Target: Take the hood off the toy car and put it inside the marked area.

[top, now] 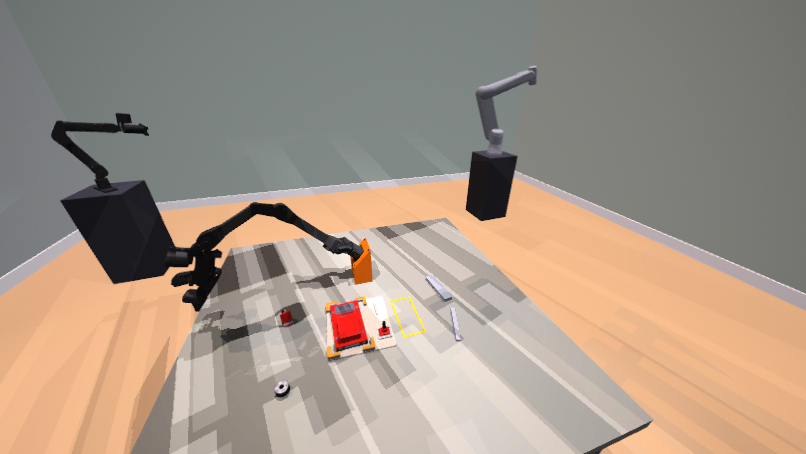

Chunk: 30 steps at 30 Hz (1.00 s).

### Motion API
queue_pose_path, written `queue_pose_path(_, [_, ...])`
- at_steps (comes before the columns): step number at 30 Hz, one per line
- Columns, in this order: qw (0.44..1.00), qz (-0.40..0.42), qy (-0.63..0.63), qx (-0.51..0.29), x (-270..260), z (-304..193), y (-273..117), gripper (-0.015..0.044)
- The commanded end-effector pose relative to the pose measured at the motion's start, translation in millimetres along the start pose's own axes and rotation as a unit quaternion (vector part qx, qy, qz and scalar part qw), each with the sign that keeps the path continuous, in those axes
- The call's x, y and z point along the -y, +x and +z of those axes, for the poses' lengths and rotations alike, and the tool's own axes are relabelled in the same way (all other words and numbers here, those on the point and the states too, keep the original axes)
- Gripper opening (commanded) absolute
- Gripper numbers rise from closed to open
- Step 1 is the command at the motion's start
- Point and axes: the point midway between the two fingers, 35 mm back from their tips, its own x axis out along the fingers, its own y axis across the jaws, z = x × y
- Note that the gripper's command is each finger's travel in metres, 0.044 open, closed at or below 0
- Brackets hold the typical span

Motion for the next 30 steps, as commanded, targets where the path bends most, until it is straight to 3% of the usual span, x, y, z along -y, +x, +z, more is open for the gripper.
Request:
queue_pose_path(1, [0.998,0.014,-0.037,-0.045,-32,-34,15,0.0440])
queue_pose_path(13, [0.972,0.075,-0.170,-0.147,-134,-138,13,0.0440])
queue_pose_path(30, [0.878,0.126,-0.402,-0.226,-226,-300,-54,0.0440])
